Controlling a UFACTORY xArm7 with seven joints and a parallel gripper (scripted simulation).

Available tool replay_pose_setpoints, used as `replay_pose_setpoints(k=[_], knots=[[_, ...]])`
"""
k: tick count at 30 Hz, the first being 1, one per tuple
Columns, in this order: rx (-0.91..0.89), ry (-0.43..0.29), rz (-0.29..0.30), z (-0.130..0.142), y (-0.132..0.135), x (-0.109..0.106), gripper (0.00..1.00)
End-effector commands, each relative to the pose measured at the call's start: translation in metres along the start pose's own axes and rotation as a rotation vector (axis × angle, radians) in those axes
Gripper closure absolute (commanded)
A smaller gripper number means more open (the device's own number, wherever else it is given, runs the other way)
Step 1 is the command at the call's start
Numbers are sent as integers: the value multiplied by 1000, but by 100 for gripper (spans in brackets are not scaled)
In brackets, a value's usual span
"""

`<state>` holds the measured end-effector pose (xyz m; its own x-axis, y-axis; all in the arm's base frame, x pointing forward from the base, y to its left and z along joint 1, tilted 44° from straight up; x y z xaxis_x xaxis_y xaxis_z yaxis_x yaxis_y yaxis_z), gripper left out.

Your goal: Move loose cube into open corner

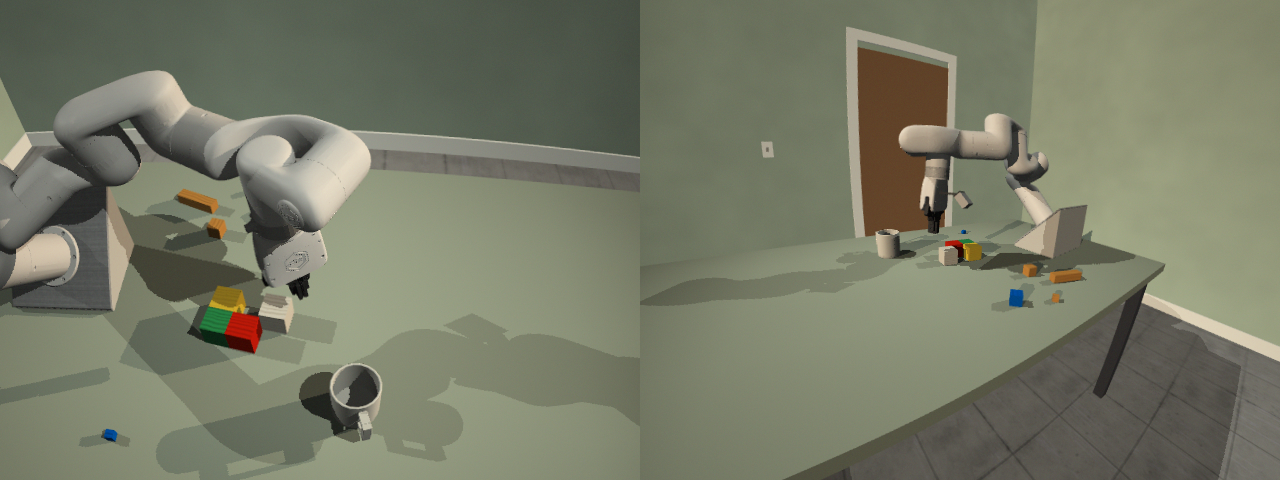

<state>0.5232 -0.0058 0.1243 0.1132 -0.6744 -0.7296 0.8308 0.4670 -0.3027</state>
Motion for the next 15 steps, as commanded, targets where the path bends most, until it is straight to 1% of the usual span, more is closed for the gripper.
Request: replay_pose_setpoints(k=[1,6,8,9,15], knots=[[276,0,-38,0,3,0,100],[545,-3,-59,0,5,1,100],[545,-3,-59,0,5,1,100],[683,-3,-85,1,5,1,100],[708,-4,-86,1,5,1,100]])
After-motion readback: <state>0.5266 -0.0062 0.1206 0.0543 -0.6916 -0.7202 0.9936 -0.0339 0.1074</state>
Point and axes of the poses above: the point where the finger pads meet when closed, its own x axis out along the fingers, its own y axis across the jaws, z = x × y, the point moved 3 cm from there along -x, back along the fingers, and after that the axes turned 4 degrees about -x, right-handed, at the moved point
